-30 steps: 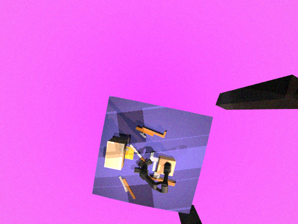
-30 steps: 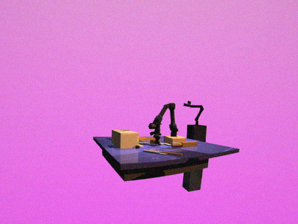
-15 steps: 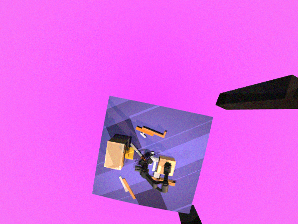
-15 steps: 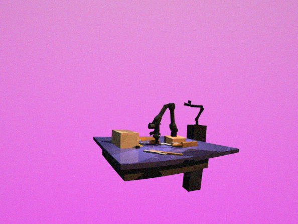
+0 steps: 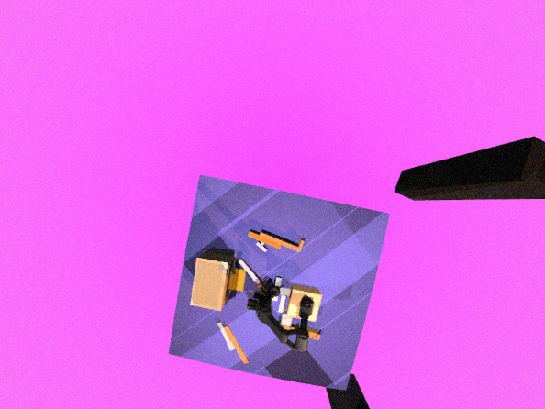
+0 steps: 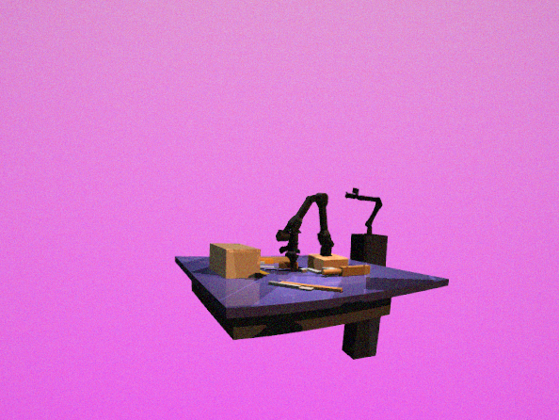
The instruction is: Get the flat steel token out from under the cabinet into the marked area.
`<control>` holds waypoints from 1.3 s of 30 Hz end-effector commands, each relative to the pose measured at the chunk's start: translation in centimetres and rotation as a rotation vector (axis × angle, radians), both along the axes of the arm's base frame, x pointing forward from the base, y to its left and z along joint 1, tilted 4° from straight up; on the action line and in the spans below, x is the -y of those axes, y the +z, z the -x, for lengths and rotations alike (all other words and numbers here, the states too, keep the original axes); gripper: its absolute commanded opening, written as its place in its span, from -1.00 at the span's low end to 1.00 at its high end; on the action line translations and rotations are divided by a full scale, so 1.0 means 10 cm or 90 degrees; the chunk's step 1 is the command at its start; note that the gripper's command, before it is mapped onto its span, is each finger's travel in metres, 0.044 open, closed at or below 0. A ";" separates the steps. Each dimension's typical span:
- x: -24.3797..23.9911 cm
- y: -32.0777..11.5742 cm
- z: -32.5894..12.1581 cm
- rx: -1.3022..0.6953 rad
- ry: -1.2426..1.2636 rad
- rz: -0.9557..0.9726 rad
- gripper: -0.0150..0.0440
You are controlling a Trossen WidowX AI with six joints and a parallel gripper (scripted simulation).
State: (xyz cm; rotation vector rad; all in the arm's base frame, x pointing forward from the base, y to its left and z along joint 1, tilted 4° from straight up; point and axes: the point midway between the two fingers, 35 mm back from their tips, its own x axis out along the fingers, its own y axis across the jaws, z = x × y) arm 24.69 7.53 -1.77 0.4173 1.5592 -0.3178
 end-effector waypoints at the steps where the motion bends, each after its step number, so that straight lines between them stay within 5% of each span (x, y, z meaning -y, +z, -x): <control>1: 0.04 0.03 -0.04 0.014 0.001 -0.001 -0.49; 39: 0.39 0.01 -0.08 0.014 0.001 0.001 -0.49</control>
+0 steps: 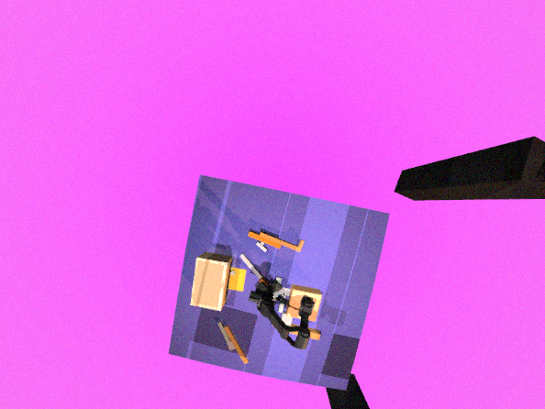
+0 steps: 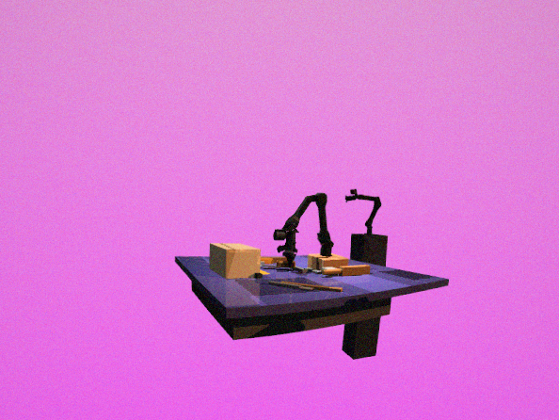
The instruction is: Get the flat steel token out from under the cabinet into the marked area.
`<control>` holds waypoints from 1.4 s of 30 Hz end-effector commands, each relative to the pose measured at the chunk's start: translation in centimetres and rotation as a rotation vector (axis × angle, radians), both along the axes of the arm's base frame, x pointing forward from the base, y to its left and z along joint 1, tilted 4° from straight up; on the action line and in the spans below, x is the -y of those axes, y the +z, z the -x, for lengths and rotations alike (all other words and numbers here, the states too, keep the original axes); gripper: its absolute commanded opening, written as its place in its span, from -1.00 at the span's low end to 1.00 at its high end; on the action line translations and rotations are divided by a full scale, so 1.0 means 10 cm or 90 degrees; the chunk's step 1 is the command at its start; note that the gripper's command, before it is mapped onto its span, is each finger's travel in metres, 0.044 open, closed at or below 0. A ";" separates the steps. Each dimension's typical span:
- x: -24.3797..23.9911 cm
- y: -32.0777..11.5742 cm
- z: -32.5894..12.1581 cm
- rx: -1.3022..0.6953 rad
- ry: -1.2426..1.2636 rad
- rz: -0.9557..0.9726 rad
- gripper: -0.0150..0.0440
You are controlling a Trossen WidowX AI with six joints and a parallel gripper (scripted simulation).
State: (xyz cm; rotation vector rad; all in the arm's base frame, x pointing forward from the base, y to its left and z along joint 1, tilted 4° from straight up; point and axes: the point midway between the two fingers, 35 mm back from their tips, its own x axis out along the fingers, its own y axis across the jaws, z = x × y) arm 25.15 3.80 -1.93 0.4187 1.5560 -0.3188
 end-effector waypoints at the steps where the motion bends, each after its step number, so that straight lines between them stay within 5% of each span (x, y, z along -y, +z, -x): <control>1: 0.02 0.03 -0.04 0.012 0.003 0.001 -0.49; 42: 0.41 0.00 -0.06 0.012 0.003 0.003 -0.49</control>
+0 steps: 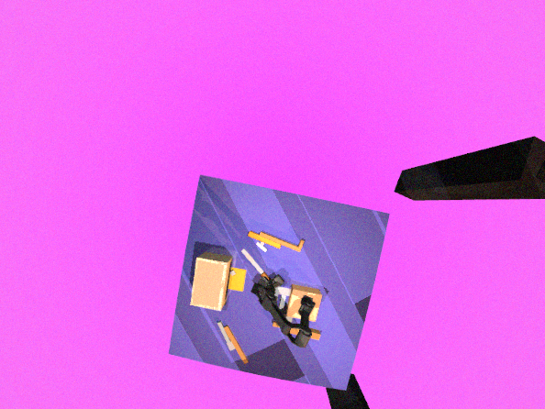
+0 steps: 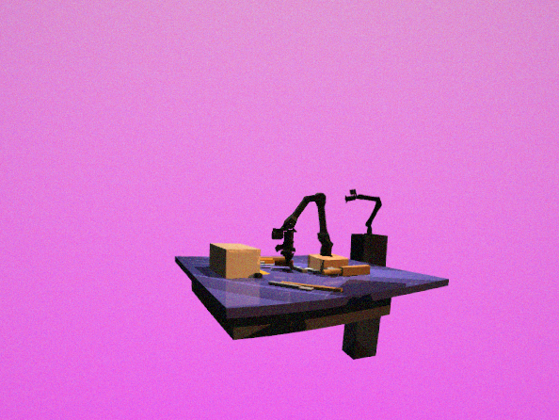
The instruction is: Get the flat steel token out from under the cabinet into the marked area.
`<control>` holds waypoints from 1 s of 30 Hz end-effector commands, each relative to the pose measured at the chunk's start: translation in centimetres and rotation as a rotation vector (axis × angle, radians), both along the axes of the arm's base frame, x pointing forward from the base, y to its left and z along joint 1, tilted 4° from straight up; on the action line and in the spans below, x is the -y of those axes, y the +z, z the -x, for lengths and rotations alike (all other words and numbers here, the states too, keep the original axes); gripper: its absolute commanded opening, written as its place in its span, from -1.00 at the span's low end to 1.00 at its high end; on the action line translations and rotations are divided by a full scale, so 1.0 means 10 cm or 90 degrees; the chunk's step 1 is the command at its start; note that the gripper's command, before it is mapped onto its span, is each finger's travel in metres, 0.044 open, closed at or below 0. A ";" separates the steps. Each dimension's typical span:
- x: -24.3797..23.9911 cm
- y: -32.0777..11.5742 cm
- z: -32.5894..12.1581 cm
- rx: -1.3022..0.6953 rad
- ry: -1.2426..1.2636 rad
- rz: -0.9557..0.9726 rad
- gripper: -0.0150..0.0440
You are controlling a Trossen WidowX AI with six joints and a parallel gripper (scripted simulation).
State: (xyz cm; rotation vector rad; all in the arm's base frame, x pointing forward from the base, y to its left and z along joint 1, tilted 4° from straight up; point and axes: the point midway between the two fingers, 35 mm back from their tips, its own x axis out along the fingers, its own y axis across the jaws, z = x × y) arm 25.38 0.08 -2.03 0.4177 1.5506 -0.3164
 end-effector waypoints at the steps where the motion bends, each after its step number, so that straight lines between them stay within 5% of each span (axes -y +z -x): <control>1: 0.05 0.01 -0.04 0.008 0.001 0.003 -0.49; 30: 0.34 -0.01 -0.03 0.008 0.001 0.004 -0.49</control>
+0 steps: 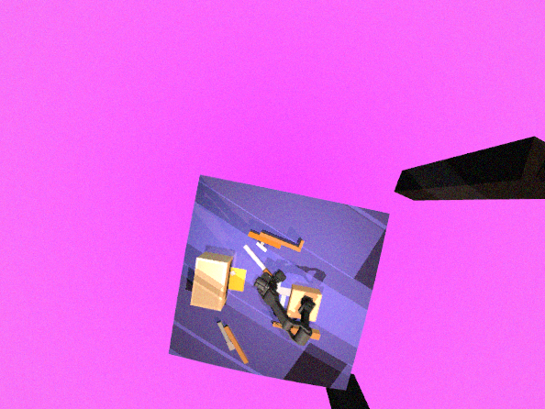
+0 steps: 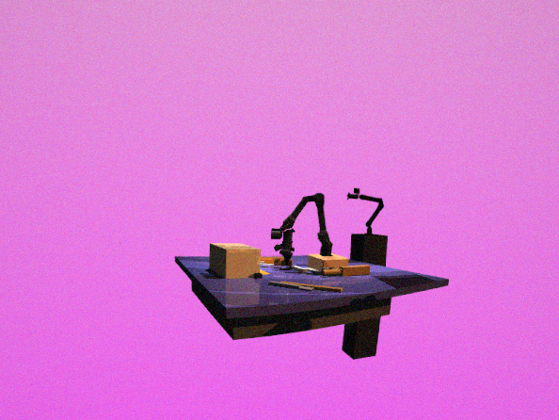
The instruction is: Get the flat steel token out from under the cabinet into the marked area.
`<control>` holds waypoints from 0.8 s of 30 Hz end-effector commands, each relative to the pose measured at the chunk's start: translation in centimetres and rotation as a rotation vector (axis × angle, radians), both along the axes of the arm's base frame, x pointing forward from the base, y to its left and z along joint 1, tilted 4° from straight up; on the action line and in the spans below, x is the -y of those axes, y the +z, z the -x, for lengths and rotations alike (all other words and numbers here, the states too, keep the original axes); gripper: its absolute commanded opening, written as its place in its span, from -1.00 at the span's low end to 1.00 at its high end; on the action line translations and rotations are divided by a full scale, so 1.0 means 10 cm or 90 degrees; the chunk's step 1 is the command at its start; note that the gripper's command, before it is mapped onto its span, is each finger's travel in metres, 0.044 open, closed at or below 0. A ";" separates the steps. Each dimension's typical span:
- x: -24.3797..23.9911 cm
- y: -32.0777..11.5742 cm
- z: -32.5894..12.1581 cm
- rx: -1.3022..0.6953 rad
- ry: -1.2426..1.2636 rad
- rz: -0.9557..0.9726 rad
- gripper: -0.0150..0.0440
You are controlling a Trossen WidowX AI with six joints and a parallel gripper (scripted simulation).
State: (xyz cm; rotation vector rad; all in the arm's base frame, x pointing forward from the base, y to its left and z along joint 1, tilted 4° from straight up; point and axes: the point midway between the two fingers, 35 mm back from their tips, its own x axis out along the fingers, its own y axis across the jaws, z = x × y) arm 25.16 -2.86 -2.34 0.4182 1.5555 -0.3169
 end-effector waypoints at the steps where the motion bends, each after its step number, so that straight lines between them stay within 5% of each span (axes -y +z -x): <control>1: 0.06 0.02 -0.06 0.011 0.002 0.005 -0.49; 24: 0.30 0.01 -0.05 0.011 0.002 0.006 -0.49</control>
